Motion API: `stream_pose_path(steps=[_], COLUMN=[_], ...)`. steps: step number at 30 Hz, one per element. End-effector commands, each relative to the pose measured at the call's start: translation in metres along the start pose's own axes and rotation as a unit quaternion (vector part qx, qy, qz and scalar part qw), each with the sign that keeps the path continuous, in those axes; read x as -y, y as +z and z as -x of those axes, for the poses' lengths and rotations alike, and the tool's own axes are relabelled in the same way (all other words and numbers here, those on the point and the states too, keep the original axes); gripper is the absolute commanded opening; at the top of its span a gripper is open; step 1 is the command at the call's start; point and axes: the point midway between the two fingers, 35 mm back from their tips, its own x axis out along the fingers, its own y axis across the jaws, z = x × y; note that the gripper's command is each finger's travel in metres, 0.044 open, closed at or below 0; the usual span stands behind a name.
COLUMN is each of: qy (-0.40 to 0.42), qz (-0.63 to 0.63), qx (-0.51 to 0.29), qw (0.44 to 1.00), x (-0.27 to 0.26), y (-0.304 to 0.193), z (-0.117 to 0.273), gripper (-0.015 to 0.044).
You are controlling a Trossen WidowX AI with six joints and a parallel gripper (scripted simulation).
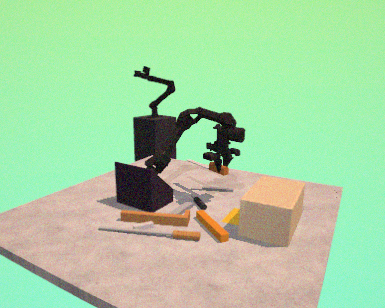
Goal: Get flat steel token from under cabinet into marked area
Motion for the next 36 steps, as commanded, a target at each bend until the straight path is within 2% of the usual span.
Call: stream_pose_path(steps=[1, 36], qy=[-0.003, -0.003], qz=[-0.019, -0.140], qx=[0.000, 0.001], qw=[1.000, 0.990], x=[0.0004, 0.0004], y=[0.0003, 0.0003], z=[0.0006, 0.0006], gripper=[0.0000, 0.0000])
